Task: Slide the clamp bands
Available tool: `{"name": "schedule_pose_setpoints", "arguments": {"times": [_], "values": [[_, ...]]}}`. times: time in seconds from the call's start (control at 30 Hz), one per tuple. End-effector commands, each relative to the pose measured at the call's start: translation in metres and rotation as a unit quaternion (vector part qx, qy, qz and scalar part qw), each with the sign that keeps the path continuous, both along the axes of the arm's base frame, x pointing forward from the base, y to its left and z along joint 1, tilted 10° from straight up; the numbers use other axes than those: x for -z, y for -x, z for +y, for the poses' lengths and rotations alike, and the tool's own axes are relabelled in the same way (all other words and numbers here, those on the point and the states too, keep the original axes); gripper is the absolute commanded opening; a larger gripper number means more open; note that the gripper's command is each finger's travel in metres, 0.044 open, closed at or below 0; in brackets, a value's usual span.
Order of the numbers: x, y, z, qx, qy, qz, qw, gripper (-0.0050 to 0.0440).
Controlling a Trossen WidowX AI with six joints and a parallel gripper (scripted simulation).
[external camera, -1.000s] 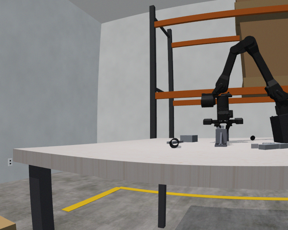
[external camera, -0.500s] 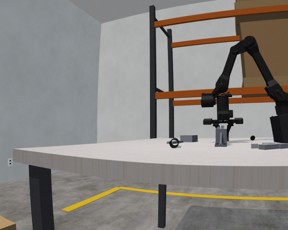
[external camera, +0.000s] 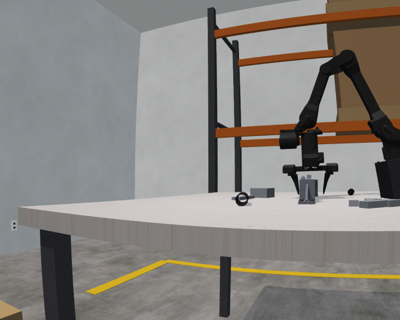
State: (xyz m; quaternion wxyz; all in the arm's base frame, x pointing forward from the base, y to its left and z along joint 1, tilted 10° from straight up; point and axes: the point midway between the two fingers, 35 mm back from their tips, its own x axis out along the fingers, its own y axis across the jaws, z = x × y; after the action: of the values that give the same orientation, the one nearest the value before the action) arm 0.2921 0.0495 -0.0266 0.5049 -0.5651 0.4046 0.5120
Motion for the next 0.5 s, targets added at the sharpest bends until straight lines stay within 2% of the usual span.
{"name": "schedule_pose_setpoints", "arguments": {"times": [0.0,0.07,0.17,0.47], "values": [[-0.028,0.003,0.013,0.0,-0.002,-0.006,1.0,0.044],[-0.028,0.003,0.013,0.0,-0.002,-0.006,1.0,0.044],[-0.044,0.009,0.02,0.0,-0.002,-0.006,1.0,0.044],[-0.044,0.009,0.02,0.0,-0.002,-0.006,1.0,0.044]]}}
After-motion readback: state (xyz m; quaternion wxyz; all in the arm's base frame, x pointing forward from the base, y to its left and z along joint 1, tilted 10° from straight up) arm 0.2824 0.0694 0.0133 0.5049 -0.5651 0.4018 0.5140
